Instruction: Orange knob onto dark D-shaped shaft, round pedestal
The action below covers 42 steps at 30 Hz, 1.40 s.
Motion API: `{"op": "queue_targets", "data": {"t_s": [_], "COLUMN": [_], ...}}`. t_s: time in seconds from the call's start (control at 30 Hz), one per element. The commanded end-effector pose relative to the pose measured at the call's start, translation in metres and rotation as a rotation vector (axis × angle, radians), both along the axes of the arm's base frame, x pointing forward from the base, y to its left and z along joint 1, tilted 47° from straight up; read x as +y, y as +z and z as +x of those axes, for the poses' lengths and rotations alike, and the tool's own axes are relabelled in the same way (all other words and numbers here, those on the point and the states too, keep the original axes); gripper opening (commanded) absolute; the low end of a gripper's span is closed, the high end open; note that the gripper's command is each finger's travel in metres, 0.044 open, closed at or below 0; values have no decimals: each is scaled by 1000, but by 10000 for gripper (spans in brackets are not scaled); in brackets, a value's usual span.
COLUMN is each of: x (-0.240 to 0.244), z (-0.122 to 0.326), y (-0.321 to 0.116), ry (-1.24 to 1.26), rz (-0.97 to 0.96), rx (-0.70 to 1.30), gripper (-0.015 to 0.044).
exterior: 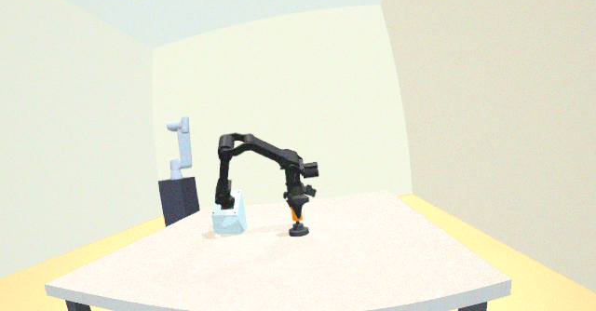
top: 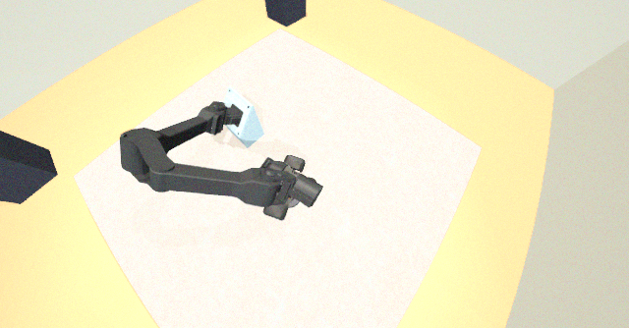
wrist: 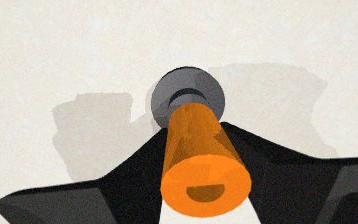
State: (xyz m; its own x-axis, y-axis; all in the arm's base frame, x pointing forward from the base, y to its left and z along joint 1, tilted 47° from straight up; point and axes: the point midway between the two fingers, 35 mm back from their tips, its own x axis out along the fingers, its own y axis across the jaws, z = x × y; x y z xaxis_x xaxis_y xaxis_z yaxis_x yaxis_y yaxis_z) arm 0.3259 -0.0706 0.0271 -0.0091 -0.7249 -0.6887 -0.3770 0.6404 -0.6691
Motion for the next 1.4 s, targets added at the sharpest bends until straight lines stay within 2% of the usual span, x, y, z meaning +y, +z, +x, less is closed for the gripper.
{"op": "queue_targets", "data": {"t_s": [0.0,0.6,0.83,1.37], "x": [-1,3,2,2], "z": [3,0,-1,3], "y": [-1,0,1,1], "ry": [3,3,140,147], "rz": [1,2,3,3], "rx": [-6,-6,138,146], "gripper": [0,0,0,0]}}
